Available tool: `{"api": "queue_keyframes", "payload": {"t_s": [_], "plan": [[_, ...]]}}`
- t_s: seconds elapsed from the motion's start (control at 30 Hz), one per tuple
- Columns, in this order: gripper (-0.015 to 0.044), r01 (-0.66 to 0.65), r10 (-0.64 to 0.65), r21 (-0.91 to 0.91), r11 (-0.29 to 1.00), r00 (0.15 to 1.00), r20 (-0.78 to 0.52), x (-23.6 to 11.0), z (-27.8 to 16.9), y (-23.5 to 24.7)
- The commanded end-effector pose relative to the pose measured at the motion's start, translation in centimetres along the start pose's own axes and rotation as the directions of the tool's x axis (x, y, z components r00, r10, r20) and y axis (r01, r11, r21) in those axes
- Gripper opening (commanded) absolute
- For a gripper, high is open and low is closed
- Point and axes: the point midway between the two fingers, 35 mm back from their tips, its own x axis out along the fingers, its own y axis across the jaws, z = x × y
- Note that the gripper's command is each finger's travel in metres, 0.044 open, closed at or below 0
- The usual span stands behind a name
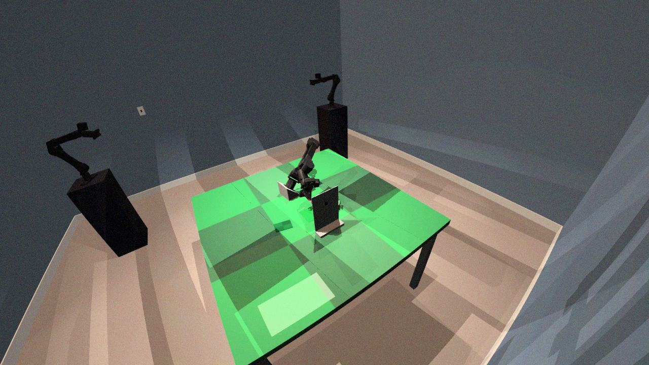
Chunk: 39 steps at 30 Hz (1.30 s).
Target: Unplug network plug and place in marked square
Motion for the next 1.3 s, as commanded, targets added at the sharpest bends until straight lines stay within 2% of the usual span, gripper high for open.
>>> {"api": "queue_keyframes", "payload": {"t_s": [0.0, 0.3, 0.6, 1.27], "plan": [[0.0, -0.087, 0.088, -0.027, 0.996, 0.996, 0.033, 0.3, 0.0, 1.1], [0.0, -0.263, 0.27, -0.072, 0.962, 0.954, 0.132, 0.3, 0.4, 3.7], [0.0, -0.38, 0.394, -0.104, 0.919, 0.881, 0.262, -0.3, 1.3, 5.5], [0.0, -0.396, 0.41, -0.108, 0.912, 0.867, 0.283, 0.6, 1.7, 7.0]]}}
